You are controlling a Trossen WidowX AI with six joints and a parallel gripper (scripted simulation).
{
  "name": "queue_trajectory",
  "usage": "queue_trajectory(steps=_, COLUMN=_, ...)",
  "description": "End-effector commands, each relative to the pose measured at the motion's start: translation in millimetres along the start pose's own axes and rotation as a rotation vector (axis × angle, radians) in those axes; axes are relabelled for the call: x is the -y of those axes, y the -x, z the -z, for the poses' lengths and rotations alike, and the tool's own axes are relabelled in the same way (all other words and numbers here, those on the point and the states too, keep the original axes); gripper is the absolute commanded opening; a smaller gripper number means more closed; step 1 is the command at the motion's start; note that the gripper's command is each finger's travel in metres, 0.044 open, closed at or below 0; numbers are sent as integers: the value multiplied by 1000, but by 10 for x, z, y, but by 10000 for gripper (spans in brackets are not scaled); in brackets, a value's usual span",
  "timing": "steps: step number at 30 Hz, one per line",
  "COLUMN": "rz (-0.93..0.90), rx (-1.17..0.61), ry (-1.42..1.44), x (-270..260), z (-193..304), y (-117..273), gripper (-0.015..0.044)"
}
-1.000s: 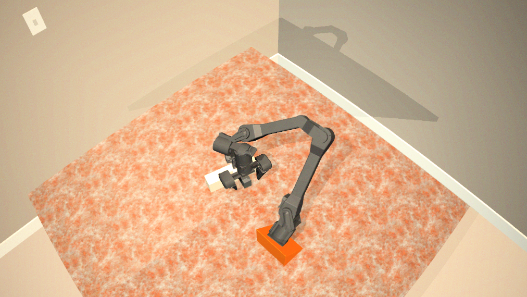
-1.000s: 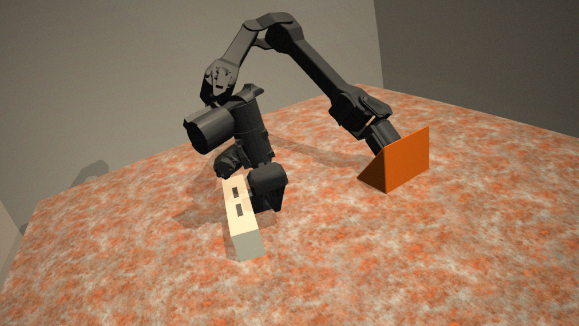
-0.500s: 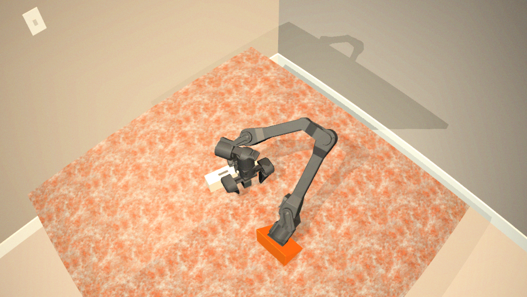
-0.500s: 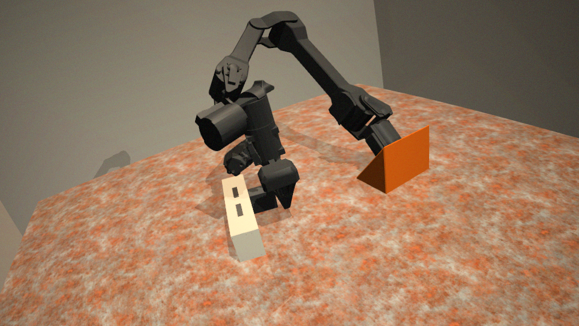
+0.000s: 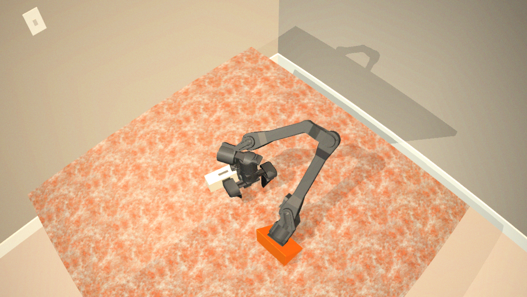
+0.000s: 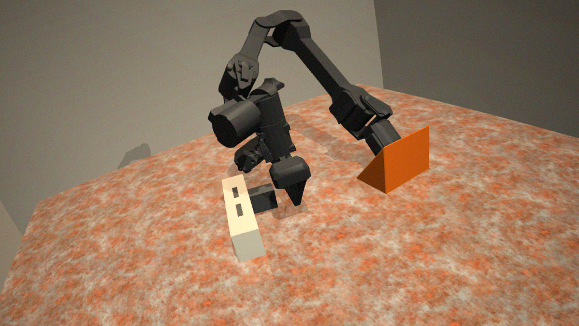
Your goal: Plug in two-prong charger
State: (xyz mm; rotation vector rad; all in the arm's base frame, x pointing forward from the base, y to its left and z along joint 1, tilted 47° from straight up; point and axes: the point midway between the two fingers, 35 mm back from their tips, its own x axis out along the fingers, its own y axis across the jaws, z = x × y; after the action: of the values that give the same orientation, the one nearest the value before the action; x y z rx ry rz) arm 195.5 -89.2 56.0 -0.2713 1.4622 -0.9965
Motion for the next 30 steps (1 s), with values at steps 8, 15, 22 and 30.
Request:
queue_trajectory(steps=8, rz=2, rx=13, ry=1, x=1, z=82, y=3, gripper=440)
queue_trajectory(steps=15, rz=11, rx=498, ry=8, x=-6, z=-37, y=611, gripper=440)
queue_trajectory(steps=22, rz=0, rx=608, ry=0, x=-3, z=-36, y=761, gripper=440)
queue_trajectory(steps=30, rz=0, rx=608, ry=0, x=-3, z=-36, y=761, gripper=440)
